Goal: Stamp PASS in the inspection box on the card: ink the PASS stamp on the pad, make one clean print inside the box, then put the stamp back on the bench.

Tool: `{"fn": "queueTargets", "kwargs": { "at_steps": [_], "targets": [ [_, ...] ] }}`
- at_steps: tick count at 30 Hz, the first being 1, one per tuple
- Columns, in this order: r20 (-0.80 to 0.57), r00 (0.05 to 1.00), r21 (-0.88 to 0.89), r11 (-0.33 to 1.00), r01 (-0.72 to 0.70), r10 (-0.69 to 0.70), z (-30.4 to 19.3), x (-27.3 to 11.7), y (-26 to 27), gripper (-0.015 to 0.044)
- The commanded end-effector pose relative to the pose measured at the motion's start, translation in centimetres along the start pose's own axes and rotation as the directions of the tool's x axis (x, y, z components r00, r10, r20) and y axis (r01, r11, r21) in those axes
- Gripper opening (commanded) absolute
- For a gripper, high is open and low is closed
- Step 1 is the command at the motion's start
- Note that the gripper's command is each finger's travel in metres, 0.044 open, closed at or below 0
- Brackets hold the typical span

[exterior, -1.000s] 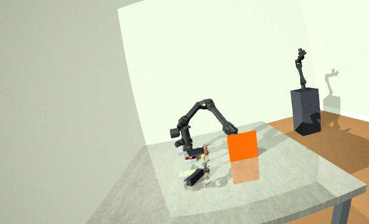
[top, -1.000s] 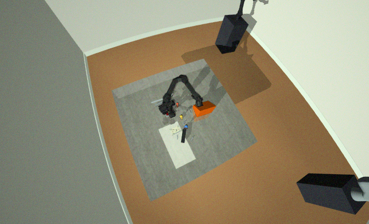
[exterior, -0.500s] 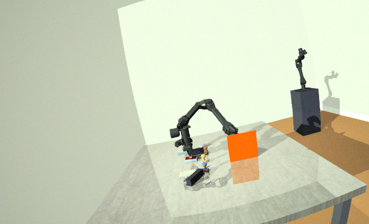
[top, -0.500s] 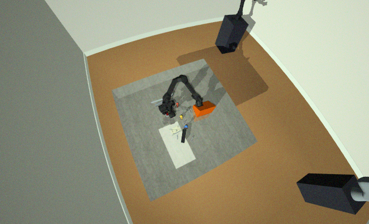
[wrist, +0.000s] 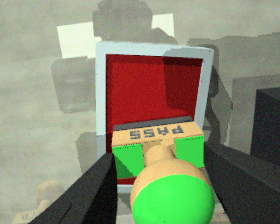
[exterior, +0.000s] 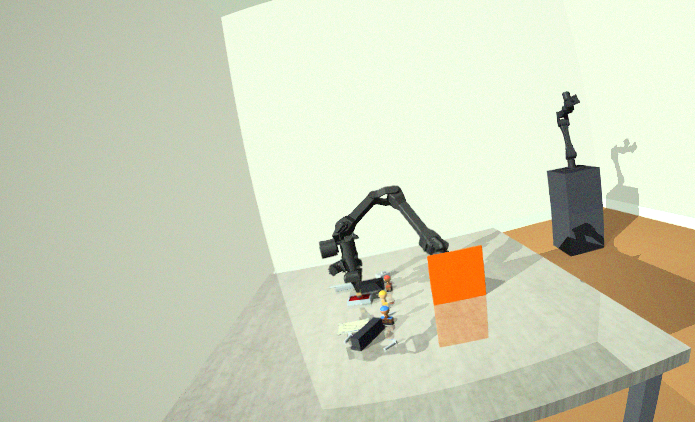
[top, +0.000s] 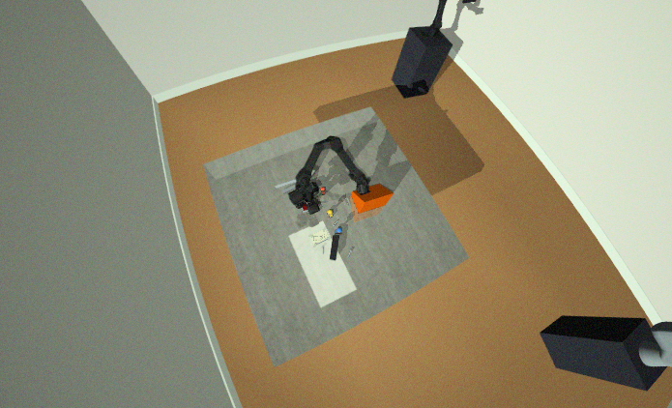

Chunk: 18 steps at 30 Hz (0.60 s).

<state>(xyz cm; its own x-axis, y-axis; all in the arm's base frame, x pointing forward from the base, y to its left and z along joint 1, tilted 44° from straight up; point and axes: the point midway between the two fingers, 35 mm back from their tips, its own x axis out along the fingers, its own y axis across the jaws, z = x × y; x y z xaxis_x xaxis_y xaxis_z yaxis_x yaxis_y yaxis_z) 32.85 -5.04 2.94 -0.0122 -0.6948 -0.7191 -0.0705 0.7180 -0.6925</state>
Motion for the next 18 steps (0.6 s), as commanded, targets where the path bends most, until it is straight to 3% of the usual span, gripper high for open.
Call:
{"fn": "queueTargets", "kwargs": {
  "at_steps": [1,18],
  "targets": [
    [0.005,1.0,0.003,1.0,-0.003,0.003,0.1,-0.8,0.1,0.0],
    [0.005,1.0,0.003,1.0,-0.005,0.005,0.1,-3.5,0.1,0.0]
  ]
}}
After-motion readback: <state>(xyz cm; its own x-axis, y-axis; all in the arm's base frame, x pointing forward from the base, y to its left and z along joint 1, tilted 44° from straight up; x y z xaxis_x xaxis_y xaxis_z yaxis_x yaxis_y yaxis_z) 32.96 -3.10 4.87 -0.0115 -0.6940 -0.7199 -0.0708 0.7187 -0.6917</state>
